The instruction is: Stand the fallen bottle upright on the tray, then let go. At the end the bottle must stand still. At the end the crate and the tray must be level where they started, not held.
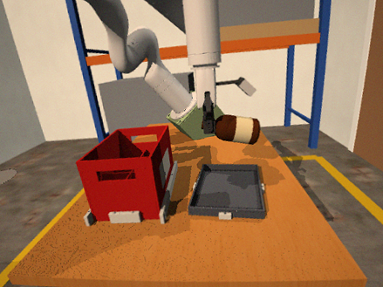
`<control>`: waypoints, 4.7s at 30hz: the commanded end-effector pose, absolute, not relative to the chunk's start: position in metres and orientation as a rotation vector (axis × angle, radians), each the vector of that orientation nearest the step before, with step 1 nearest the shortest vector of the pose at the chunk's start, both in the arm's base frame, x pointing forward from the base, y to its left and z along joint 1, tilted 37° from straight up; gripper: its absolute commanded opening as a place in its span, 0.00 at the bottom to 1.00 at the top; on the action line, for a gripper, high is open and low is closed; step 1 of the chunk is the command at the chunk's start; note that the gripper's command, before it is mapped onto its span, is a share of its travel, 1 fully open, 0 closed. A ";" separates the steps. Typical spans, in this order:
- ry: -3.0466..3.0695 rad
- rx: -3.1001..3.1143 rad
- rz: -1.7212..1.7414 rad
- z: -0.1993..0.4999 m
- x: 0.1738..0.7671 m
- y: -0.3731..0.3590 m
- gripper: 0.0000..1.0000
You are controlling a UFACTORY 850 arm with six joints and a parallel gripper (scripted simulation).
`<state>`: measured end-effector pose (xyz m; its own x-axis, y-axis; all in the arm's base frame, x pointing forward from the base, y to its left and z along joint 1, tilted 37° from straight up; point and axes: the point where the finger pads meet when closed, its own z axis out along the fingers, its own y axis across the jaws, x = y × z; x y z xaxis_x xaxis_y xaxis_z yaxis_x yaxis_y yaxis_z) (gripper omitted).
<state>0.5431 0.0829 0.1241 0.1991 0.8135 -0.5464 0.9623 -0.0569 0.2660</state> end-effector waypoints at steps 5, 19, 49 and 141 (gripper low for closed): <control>1.651 1.904 -0.334 0.125 0.544 0.084 0.00; 1.733 1.839 -0.367 0.125 0.544 0.084 0.00; 1.904 1.689 -0.437 0.125 0.544 0.084 0.00; 2.335 1.172 -0.630 0.125 0.544 0.084 0.00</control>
<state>0.5431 0.0829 0.1241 -0.5380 0.6166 -0.5748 0.8224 0.5337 -0.1971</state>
